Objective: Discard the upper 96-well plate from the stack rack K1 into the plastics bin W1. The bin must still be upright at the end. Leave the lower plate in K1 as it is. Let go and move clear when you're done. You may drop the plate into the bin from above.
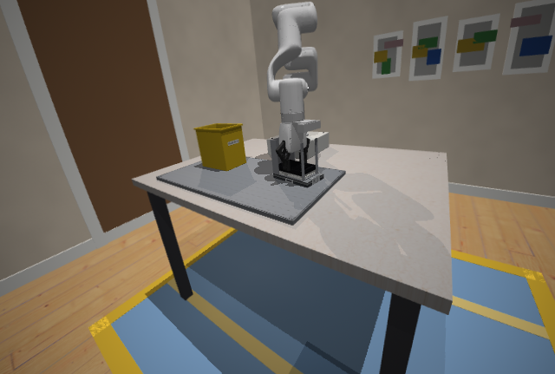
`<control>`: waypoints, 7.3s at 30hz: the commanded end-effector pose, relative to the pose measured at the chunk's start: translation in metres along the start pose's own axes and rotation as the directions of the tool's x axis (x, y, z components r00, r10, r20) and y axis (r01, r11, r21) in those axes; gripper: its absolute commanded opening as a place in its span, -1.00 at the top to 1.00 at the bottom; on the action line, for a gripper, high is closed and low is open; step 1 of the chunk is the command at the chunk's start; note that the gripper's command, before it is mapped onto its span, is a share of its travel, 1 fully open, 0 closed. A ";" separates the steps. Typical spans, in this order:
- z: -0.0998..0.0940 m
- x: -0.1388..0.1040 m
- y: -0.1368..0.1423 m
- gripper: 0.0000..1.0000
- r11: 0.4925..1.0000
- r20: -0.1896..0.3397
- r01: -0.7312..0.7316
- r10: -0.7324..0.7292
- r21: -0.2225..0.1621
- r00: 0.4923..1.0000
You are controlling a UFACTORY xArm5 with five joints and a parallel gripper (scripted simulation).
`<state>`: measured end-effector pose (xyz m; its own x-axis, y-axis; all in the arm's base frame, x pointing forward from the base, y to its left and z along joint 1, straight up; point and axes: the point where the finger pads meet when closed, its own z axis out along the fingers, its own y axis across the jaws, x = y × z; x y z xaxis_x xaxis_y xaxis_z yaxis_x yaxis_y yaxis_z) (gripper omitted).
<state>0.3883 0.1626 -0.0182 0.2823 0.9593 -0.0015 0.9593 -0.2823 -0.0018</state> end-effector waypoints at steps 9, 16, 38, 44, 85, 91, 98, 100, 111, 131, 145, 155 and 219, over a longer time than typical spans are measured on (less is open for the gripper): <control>-0.001 0.001 0.001 -1.00 1.000 -0.003 0.000 0.000 -0.003 1.000; -0.001 0.001 0.001 1.00 1.000 -0.003 0.000 0.000 -0.003 1.000; -0.001 0.001 0.001 1.00 1.000 -0.003 0.000 0.000 -0.003 1.000; -0.001 0.001 0.001 1.00 1.000 -0.003 0.000 0.000 -0.003 1.000; -0.013 0.001 0.001 1.00 1.000 -0.003 0.000 0.000 -0.003 1.000; -0.017 0.001 0.001 1.00 1.000 -0.003 0.000 0.000 -0.003 1.000; -0.020 0.001 0.001 1.00 1.000 -0.003 0.000 0.000 -0.003 1.000; -0.021 0.001 0.001 1.00 1.000 -0.003 0.000 0.000 -0.003 1.000; -0.026 0.001 0.001 1.00 1.000 -0.003 0.000 0.000 -0.003 1.000; -0.056 0.001 0.001 1.00 1.000 -0.003 0.000 0.000 -0.003 1.000; -0.077 0.001 0.001 1.00 1.000 -0.003 0.000 0.000 -0.003 1.000; -0.093 0.001 0.001 1.00 1.000 -0.003 0.000 0.000 -0.003 1.000; -0.187 0.000 0.002 1.00 1.000 -0.003 0.000 0.000 -0.003 1.000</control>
<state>0.3890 0.1620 0.1621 0.2823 0.9593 -0.0015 0.9593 -0.2823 -0.0018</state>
